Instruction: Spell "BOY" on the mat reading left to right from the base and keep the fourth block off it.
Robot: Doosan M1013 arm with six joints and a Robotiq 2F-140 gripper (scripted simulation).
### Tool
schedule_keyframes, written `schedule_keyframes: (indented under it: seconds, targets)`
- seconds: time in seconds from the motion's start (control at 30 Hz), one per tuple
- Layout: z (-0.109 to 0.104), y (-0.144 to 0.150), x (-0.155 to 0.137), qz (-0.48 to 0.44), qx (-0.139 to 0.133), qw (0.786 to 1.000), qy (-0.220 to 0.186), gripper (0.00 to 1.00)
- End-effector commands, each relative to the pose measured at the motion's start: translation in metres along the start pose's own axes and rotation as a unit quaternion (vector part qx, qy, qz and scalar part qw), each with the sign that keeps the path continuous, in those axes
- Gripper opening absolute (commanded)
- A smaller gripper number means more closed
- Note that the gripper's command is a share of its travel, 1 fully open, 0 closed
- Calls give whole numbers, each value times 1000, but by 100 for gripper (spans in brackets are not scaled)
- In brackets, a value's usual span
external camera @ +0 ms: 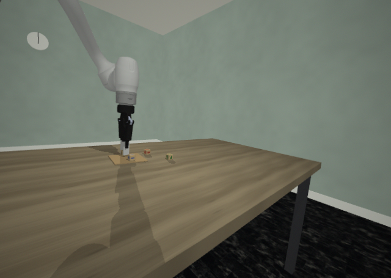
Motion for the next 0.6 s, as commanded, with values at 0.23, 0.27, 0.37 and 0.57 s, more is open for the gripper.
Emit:
schedule_keyframes:
  seconds: [0.23, 0.27, 0.37, 0.57]
  targets:
    - [5, -2, -4, -2, 0, 1000, -2, 13]
    - [5, -2, -4, -2, 0, 1000, -2, 13]
    - [5, -2, -4, -2, 0, 1000, -2, 13]
    - [5, -2, -4, -2, 0, 1000, -2, 18]
Point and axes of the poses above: the point where the finger pads meet when closed, its own z axis out along the fingers, its own y axis across the jaws, x = y × z, the point moved 4 cm from there along -z, back along the fingers, and after that the axes turned 10 degrees about z, right-handed, at the moved point
